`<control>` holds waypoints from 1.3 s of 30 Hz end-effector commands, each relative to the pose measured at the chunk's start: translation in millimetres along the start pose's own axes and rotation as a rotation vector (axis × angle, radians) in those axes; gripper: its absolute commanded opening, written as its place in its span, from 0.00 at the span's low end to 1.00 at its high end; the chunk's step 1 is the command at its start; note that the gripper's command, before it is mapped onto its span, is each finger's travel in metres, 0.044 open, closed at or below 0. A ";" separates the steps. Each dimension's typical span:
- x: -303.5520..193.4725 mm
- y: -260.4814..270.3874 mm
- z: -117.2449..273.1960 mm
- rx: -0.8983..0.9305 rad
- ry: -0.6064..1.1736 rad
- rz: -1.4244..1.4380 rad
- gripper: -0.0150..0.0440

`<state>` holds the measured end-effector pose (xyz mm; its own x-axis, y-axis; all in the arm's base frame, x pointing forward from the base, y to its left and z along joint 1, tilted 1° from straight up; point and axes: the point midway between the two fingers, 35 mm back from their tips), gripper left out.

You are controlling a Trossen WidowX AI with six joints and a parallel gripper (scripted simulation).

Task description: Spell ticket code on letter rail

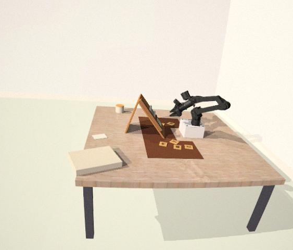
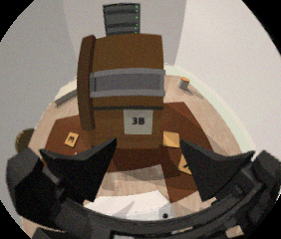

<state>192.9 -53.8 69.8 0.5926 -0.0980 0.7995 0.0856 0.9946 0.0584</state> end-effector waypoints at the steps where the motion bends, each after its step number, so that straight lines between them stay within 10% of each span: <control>1: -1.4 1.4 -0.3 0.007 0.001 -0.007 1.00; 24: 164.9 37.9 58.7 0.447 -0.036 1.453 1.00; 39: 169.5 39.0 59.8 0.463 -0.048 1.497 1.00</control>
<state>247.4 -29.9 240.8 -0.0999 0.9428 0.3180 -0.7853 0.1215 -0.6070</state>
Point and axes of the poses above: the point midway between the two fingers, 35 mm back from their tips, its own z axis back along the fingers, its own y axis across the jaws, x = y × z, and after that the axes turned 6 degrees about -z, right-handed
